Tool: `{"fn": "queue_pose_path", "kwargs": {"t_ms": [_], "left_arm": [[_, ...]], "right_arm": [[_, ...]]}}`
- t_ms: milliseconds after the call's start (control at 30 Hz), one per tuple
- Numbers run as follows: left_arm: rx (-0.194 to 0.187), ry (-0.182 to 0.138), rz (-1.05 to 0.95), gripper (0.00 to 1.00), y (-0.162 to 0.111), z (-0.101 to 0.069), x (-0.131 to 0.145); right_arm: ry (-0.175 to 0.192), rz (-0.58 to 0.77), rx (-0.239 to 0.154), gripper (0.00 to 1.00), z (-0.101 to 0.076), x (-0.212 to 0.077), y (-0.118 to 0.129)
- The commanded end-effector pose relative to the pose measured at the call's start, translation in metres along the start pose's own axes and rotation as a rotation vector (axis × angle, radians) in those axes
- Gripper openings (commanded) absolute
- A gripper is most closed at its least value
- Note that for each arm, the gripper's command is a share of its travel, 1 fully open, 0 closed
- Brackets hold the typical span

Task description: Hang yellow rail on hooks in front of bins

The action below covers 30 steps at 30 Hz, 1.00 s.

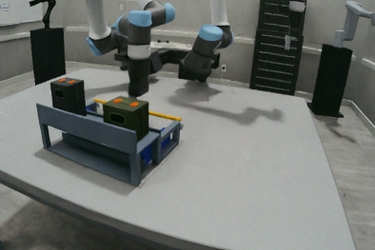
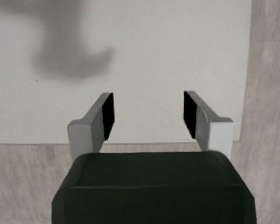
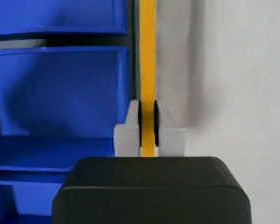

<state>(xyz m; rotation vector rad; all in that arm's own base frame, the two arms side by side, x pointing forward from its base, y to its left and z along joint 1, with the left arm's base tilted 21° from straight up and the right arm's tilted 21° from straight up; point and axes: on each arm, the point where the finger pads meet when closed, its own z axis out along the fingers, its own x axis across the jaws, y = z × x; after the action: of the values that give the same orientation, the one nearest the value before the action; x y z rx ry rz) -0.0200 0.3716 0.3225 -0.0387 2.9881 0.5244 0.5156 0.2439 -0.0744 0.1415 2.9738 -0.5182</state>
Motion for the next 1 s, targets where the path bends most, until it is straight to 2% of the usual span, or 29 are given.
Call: {"fn": "queue_pose_path", "kwargs": {"t_ms": [0, 967], "left_arm": [[-0.002, 0.000, -0.001, 1.00, -0.0003, -0.0002, 0.0007], [-0.002, 0.000, -0.001, 1.00, -0.0003, -0.0002, 0.0007]], "right_arm": [[0.000, 0.000, 0.001, 0.00, 0.0007, 0.0000, -0.0008], [0.000, 0.000, 0.001, 0.00, 0.0033, 0.0001, -0.0009]]}}
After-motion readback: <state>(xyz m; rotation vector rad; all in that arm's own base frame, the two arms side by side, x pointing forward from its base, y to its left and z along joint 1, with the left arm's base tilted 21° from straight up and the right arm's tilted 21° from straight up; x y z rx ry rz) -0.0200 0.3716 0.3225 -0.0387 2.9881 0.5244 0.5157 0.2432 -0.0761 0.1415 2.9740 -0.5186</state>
